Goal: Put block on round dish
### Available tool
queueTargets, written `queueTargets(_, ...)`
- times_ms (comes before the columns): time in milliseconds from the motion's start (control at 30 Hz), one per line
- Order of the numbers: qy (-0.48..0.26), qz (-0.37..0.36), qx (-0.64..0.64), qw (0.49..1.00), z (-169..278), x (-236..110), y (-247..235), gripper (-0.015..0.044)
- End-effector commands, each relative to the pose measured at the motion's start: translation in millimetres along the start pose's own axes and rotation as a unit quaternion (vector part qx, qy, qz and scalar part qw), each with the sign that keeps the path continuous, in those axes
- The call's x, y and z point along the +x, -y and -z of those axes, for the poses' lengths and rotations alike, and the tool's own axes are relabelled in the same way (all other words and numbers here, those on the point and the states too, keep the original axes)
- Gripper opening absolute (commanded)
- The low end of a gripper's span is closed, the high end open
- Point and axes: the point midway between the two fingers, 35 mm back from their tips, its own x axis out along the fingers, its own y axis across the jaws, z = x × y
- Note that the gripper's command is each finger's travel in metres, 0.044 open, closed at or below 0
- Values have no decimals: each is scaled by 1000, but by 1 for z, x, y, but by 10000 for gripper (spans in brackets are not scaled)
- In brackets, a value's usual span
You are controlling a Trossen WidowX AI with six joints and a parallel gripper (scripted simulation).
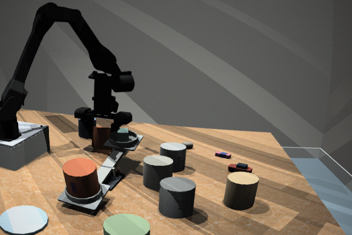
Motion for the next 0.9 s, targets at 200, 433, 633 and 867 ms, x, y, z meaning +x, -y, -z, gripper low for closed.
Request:
queueTargets(200, 0, 0, 0, 1000, 0, 0, 0, 262)
queueTargets(433, 1, 0, 0, 1000, -1, -12, 1, 440)
queueTargets(633, 2, -1, 2, 1000, 0, -53, 0, 440)
queueTargets(867, 9, -2, 20, 1000, 10, -63, 4, 335)
